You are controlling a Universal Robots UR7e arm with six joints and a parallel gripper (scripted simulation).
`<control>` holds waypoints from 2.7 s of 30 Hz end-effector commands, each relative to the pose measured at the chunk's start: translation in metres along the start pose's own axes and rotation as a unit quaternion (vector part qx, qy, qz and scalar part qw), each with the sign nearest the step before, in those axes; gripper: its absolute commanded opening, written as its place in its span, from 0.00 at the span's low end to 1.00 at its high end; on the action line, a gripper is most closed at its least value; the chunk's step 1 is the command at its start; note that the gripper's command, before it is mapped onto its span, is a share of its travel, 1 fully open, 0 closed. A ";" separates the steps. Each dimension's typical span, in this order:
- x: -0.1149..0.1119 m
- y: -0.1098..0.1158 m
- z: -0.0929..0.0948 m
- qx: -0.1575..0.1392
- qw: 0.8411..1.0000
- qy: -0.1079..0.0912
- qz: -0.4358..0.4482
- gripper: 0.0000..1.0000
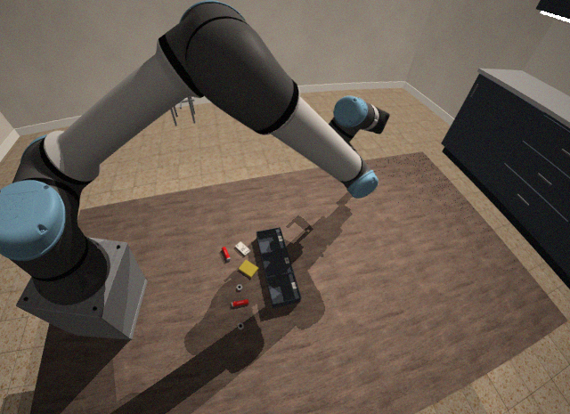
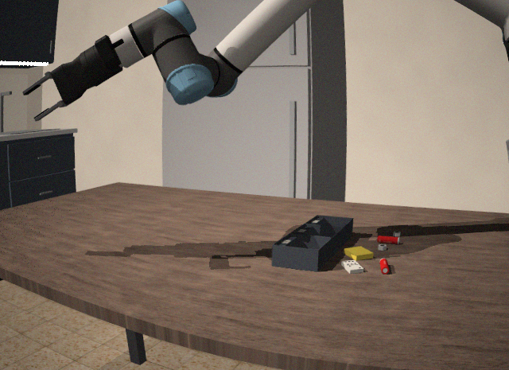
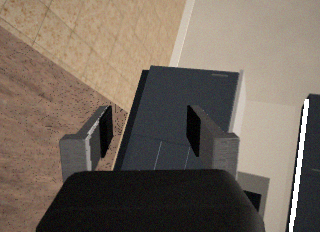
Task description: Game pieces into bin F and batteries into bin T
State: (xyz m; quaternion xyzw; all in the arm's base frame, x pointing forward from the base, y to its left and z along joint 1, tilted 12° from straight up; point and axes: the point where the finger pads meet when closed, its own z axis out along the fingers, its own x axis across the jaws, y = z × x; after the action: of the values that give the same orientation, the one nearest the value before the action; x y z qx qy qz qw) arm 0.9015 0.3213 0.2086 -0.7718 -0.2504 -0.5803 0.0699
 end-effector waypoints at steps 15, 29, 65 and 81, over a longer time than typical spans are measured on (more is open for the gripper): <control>0.002 0.000 -0.001 0.000 1.000 0.001 0.000 1.00; -0.067 -0.003 0.035 0.000 1.000 0.001 0.000 0.31; -0.110 0.073 -0.065 -0.019 0.980 -0.142 -0.137 0.31; -0.134 0.093 -0.114 -0.014 0.967 -0.184 -0.174 0.31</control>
State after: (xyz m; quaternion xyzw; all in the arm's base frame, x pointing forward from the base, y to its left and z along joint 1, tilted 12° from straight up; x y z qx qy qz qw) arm 0.8289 0.1638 0.1356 -0.8106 -0.3758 -0.4409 -0.0857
